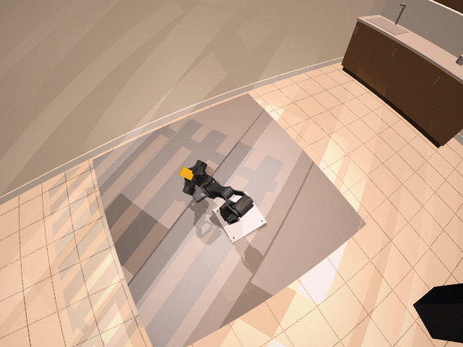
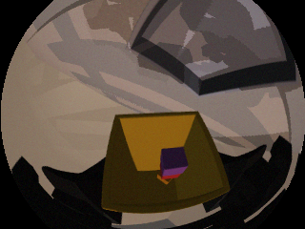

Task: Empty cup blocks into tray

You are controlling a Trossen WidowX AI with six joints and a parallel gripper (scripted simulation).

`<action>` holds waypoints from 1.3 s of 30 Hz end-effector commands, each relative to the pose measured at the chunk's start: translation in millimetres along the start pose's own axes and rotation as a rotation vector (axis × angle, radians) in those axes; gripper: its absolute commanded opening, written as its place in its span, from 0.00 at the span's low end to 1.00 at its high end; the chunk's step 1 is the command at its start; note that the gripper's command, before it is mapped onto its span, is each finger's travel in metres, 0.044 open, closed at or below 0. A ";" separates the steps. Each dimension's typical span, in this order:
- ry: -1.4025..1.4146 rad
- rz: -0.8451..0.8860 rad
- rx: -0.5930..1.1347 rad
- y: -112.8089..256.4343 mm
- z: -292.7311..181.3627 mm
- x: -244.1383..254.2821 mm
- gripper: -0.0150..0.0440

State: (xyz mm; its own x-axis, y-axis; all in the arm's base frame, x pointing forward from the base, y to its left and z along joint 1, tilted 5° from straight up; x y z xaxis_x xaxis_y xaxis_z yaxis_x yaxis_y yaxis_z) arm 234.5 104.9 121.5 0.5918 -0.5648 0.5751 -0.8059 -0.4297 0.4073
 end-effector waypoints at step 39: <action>-0.406 0.069 0.096 -1.5 4.9 -4.8 0.25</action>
State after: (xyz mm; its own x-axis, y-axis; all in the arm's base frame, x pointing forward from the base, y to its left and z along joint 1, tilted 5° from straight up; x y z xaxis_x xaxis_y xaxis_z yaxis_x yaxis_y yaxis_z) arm 234.1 105.9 116.2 0.5222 -0.8102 0.2663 -0.8413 -0.4381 0.3167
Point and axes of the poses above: the point midway between the two fingers, 35 mm back from their tips, its own y axis back along the fingers, its own x axis across the jaws, z = x × y, the point moved 6 cm from there along y, back along the fingers, and after that the axes turned 15 degrees about y, right-handed, at the moved point
